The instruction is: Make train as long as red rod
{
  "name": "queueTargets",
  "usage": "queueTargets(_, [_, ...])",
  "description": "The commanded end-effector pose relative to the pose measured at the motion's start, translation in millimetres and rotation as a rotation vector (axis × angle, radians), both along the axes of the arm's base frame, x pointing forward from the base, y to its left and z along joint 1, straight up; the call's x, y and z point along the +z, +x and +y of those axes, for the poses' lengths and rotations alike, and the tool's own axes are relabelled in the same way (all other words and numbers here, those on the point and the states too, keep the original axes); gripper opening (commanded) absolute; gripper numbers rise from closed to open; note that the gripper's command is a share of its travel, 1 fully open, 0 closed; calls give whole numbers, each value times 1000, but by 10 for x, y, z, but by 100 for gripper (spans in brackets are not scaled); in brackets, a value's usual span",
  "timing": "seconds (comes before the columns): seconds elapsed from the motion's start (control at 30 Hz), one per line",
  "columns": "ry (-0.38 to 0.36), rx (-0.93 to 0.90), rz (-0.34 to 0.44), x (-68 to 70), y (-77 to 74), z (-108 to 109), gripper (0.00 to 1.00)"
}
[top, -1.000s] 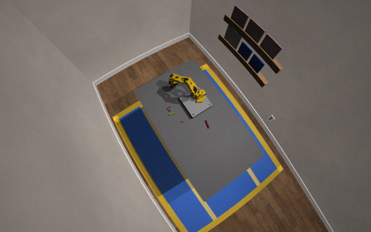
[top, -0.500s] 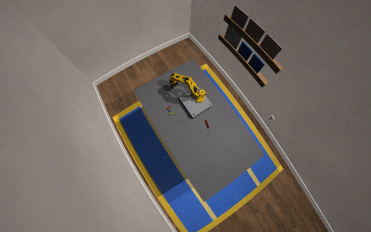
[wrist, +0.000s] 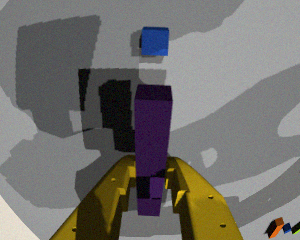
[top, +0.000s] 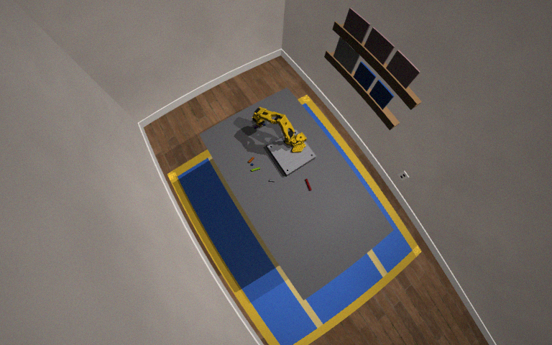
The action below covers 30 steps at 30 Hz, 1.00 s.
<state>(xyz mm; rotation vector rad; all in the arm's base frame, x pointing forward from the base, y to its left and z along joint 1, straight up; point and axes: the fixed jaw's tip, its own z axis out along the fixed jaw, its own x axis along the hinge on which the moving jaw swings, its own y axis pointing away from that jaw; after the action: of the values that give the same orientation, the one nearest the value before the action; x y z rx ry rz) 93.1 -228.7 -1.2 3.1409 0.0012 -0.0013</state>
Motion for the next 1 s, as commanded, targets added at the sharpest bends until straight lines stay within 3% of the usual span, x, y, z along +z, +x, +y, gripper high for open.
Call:
queueTargets(0.0, [-13, 3, -6, 26, -12, -11, 0])
queueTargets(0.53, [-13, 3, -6, 14, -12, -12, 0])
queueTargets(0.97, [-13, 3, -6, -121, -10, -14, 0])
